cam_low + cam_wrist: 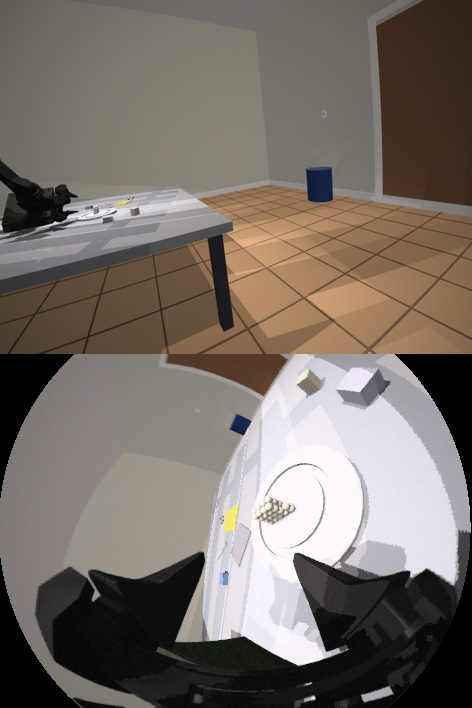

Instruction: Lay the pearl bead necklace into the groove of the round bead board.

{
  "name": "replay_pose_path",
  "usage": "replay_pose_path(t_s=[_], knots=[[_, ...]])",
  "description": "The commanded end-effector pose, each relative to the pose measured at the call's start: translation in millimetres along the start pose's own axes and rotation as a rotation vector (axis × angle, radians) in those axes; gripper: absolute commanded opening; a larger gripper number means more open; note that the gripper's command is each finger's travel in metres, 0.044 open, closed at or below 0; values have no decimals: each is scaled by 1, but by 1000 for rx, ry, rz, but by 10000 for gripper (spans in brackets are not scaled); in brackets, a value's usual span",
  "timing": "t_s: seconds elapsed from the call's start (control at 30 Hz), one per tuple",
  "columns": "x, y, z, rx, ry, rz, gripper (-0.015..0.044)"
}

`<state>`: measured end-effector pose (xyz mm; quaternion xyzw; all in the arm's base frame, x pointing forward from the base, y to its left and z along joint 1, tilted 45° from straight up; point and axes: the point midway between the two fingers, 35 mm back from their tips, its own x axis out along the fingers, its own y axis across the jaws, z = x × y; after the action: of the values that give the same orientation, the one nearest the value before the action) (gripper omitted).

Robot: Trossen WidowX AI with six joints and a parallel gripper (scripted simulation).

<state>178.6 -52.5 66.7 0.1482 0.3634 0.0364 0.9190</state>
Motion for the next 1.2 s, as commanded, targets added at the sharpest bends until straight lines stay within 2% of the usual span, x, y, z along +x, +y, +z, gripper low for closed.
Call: replay_pose_path(t_s=[0.0, 0.17, 0.67, 1.17], knots=[[0, 0, 0, -3, 4, -1, 374], [6, -3, -2, -102, 144, -29, 250], [36, -20, 9, -866, 874, -173, 250], [82, 8, 50, -1711, 1367, -309, 250]])
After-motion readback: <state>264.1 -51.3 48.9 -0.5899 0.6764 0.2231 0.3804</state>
